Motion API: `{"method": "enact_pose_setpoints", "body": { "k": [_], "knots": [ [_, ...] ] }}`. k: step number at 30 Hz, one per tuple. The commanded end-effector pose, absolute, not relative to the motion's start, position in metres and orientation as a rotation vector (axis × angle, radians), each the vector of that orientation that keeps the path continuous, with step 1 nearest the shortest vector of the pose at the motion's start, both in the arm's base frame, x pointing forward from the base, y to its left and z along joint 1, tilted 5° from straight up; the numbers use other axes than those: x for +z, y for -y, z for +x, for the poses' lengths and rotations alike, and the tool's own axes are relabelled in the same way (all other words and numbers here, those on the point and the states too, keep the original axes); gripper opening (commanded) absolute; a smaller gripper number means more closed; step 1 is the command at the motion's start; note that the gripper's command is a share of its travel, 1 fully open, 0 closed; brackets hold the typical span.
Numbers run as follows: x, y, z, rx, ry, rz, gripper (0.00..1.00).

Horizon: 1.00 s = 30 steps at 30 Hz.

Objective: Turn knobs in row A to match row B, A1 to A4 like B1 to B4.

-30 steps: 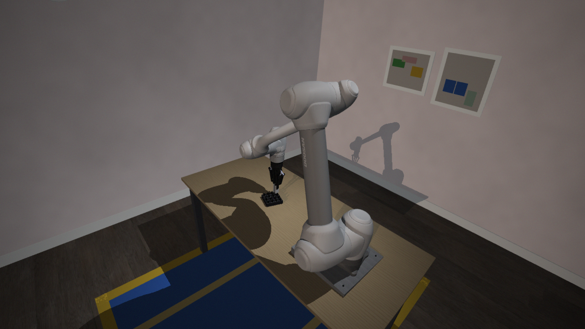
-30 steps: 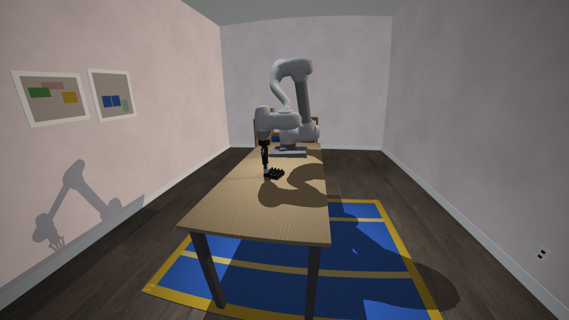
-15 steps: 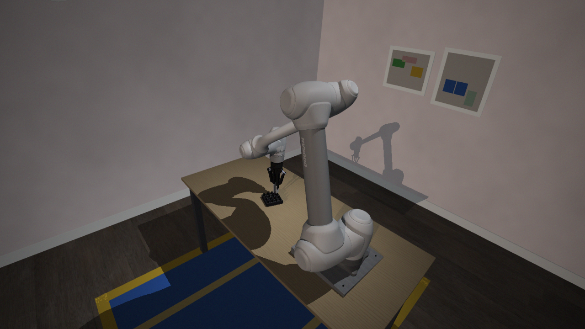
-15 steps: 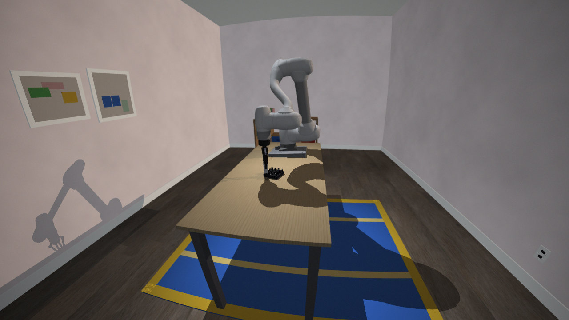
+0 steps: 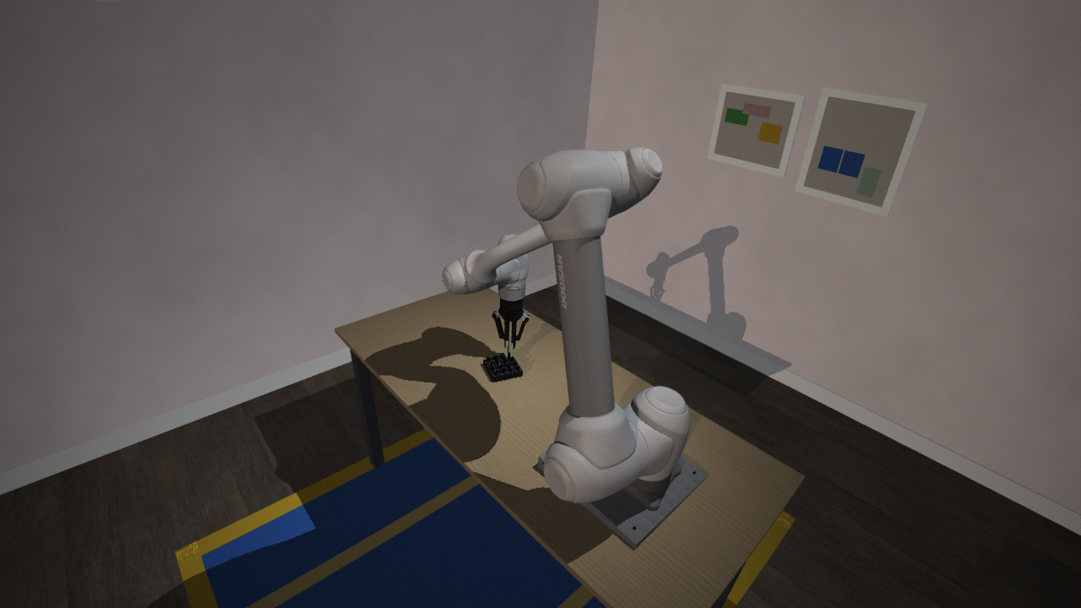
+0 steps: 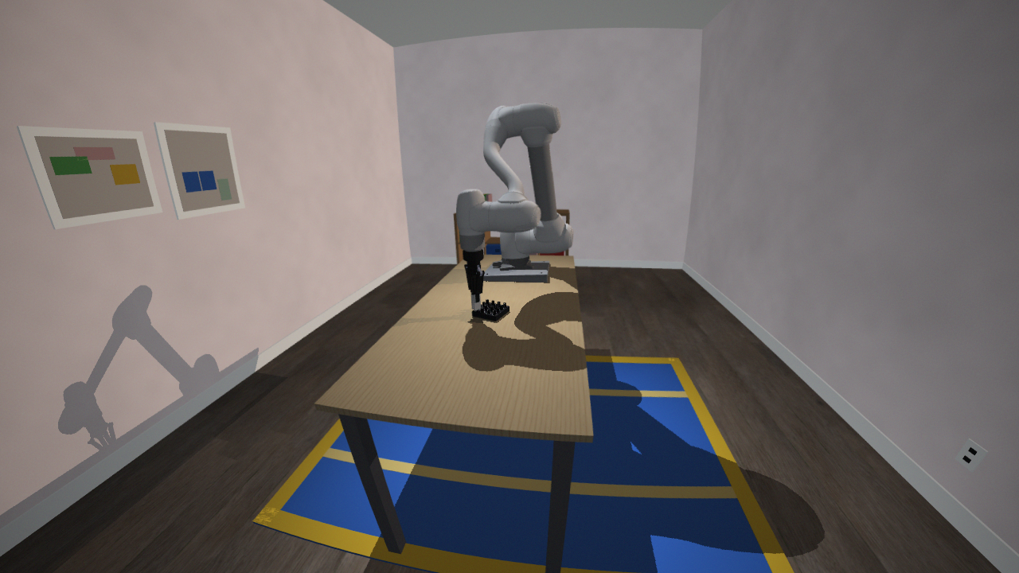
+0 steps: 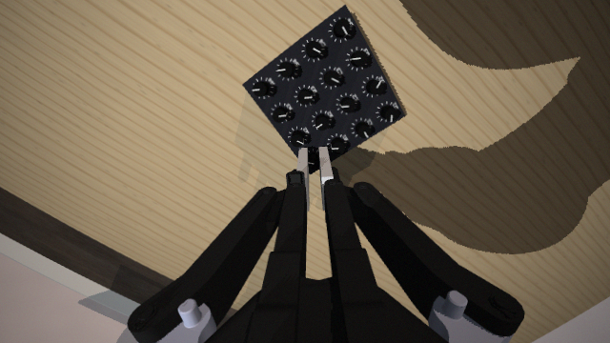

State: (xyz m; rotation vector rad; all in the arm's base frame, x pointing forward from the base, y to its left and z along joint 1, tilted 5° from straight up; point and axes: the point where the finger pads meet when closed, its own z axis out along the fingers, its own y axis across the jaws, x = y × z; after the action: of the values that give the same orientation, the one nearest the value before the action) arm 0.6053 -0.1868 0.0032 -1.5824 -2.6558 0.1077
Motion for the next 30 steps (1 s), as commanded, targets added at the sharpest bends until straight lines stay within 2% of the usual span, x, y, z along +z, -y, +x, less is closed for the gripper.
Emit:
{"method": "enact_pose_setpoints", "body": {
  "k": [1,30],
  "knots": [
    [0.0033,0.1868,0.6053,0.100,2.709,-1.483,0.05],
    [0.0033,0.1868,0.6053,0.091,2.845,-1.185,0.05]
  ]
}}
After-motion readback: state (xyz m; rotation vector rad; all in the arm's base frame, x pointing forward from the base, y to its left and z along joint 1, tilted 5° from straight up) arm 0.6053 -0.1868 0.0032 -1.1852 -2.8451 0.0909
